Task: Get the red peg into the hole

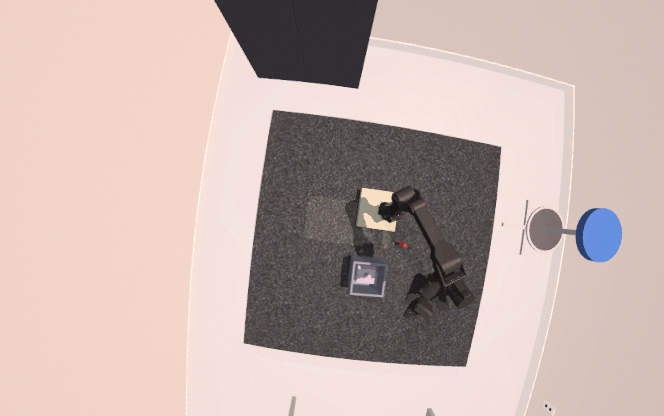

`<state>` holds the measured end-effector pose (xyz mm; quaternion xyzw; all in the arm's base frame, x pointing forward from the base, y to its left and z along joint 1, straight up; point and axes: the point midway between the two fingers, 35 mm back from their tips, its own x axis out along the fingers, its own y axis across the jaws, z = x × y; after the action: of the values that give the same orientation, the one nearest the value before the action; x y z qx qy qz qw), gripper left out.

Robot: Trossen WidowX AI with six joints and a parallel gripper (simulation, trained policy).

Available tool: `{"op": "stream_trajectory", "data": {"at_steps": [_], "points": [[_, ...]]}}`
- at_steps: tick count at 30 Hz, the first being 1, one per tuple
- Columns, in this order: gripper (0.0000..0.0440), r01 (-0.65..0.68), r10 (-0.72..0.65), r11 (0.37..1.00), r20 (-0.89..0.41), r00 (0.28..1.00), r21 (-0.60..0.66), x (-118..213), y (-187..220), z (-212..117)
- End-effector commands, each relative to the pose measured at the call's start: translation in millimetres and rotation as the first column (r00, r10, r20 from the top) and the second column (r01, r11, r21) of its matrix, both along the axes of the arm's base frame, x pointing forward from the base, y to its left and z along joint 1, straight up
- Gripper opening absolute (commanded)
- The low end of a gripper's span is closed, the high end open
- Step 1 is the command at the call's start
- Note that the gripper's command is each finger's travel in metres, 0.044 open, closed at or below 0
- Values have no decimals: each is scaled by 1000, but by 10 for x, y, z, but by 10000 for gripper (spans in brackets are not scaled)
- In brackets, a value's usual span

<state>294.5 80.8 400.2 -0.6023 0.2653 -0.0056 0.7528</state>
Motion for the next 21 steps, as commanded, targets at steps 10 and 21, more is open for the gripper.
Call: {"op": "stream_trajectory", "data": {"at_steps": [10, 21], "points": [[440, 135, -126, 941, -52, 991, 311, -3, -26, -390], [440, 334, -278, 746, -186, 942, 576, -80, -48, -853]]}}
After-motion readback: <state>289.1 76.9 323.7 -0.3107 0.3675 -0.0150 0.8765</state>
